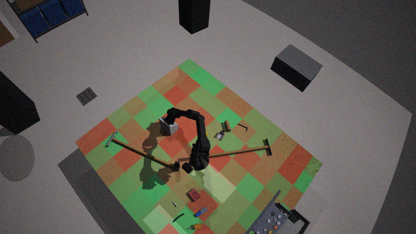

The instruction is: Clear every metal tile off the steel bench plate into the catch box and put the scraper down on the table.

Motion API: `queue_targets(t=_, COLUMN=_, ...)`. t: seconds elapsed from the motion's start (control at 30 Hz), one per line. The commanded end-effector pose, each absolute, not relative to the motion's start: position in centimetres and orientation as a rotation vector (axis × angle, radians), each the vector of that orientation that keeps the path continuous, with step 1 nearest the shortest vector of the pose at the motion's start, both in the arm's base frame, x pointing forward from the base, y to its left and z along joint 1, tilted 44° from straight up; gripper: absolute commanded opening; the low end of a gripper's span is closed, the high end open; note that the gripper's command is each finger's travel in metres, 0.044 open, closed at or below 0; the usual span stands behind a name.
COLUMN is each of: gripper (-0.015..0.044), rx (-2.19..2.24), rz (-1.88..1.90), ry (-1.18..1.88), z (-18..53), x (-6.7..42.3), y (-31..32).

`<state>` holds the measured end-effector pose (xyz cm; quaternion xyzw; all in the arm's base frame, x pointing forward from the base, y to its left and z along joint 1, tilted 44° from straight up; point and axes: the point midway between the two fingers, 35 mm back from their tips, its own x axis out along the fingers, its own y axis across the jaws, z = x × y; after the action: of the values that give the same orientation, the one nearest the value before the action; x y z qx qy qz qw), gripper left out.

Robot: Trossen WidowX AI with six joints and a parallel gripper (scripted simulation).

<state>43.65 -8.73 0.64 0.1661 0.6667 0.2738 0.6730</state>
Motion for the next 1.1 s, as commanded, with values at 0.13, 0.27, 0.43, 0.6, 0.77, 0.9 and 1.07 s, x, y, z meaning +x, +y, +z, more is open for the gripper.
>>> queue_targets(t=0.13, gripper=0.0000, rx=0.349, rz=0.655, ry=1.456, z=3.3, x=44.8, y=-5.1)
queue_targets(t=0.27, gripper=0.0000, rx=0.335, rz=0.677, ry=1.433, z=4.6, x=45.2, y=-3.3)
queue_targets(t=0.43, gripper=0.0000, rx=0.318, rz=0.706, ry=1.404, z=6.2, x=45.6, y=-1.1)
queue_targets(t=0.6, gripper=0.0000, rx=0.303, rz=0.737, ry=1.375, z=7.9, x=45.8, y=1.2)
queue_targets(t=0.77, gripper=0.0000, rx=0.290, rz=0.771, ry=1.346, z=9.6, x=45.8, y=3.5)
queue_targets(t=0.9, gripper=0.0000, rx=0.280, rz=0.800, ry=1.323, z=11.0, x=45.6, y=5.3)
queue_targets(t=1.07, gripper=0.0000, rx=0.268, rz=0.838, ry=1.295, z=12.7, x=45.3, y=7.6)
